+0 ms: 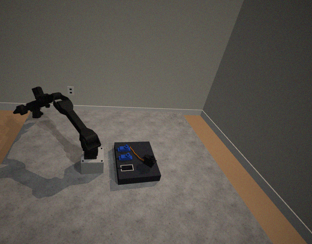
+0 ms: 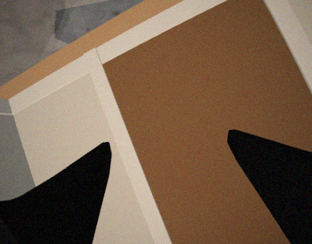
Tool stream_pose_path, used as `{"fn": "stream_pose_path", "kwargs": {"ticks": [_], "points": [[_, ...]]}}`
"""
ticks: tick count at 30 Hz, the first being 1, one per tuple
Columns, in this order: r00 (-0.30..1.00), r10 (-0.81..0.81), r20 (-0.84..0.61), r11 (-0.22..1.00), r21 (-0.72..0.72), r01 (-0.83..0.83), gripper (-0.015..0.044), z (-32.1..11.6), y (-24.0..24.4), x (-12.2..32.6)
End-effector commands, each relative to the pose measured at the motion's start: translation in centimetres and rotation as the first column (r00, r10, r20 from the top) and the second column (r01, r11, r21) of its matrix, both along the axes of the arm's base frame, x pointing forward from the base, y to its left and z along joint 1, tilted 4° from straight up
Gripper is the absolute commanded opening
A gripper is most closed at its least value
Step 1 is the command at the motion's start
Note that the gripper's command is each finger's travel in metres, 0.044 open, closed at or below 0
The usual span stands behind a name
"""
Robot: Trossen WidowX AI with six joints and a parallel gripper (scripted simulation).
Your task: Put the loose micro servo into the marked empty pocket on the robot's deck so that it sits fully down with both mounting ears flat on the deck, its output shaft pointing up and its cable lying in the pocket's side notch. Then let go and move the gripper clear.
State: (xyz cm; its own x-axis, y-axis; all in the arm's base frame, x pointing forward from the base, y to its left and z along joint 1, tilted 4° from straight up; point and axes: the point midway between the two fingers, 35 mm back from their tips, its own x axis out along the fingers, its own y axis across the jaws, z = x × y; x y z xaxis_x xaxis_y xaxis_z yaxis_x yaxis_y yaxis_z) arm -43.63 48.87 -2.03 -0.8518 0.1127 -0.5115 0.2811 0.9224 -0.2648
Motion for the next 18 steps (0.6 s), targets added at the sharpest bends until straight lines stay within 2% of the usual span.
{"fn": "stream_pose_path", "kwargs": {"ticks": [1,6,12,18], "points": [[1.0,-0.001,0.001,1.0,0.002,0.001,0.0426,0.0,0.1,0.1],[0.998,-0.043,0.035,0.999,0.031,0.042,0.044,0.2,1.9,3.1],[0.986,-0.134,0.096,0.986,0.11,0.124,0.044,1.4,6.1,10.7],[0.977,-0.165,0.137,0.974,0.178,0.139,0.044,2.0,7.5,14.8]]}}
